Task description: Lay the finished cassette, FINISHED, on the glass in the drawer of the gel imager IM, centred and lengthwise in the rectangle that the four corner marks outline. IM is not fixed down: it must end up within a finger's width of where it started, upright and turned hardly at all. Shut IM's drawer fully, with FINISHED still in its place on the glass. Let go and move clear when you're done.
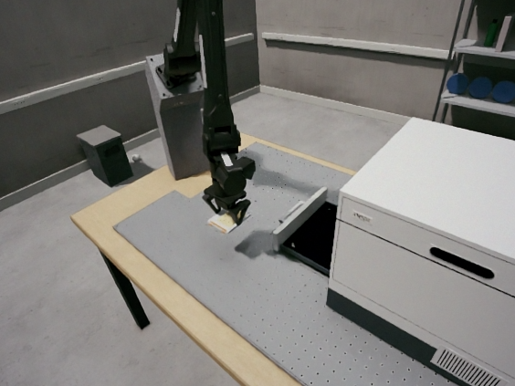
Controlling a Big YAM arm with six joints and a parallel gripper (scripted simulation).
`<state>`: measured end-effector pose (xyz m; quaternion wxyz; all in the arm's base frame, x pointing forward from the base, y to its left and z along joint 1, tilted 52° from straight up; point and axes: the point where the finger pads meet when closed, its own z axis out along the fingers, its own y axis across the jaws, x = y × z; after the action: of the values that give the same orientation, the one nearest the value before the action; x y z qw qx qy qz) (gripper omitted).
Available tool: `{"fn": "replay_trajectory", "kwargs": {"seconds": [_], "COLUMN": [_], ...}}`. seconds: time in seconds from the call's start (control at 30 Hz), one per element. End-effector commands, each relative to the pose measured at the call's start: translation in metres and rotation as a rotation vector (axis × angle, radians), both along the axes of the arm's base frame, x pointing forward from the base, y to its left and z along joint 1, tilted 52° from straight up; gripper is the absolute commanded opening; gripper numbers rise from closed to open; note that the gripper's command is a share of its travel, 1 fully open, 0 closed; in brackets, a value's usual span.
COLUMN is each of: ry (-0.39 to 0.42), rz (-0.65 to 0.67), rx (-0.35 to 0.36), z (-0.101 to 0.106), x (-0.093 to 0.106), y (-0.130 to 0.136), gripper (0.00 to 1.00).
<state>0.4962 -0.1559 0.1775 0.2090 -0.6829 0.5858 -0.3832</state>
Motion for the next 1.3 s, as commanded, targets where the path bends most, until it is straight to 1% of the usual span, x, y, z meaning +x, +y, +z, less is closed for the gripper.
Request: {"fn": "replay_trajectory", "kwargs": {"seconds": [0.0,0.27,0.43,0.5,0.53,0.6,1.0,1.07,1.1,1.13,1.27], "ry": [-0.036,-0.024,0.000,0.000,-0.016,0.000,-0.002,-0.002,-0.029,-0.006,-0.003], "rz": [-0.008,-0.008,-0.008,-0.008,-0.008,-0.008,-0.006,-0.006,-0.006,-0.006,-0.005], "rx": [0.007,0.012,0.016,0.016,0.014,0.016,0.015,0.015,0.017,0.015,0.015], "z": [0.022,0.022,0.014,0.014,0.023,0.016,0.026,0.026,0.041,0.030,0.031], "x": [0.007,0.020,0.030,0.030,0.031,0.035,0.054,0.054,0.054,0.057,0.064], "y": [0.013,0.050,0.074,0.074,0.079,0.088,0.146,0.146,0.151,0.156,0.175], "gripper": [0.78,0.78,0.78,0.78,0.78,0.78,0.78,0.78,0.78,0.78,0.78]}}
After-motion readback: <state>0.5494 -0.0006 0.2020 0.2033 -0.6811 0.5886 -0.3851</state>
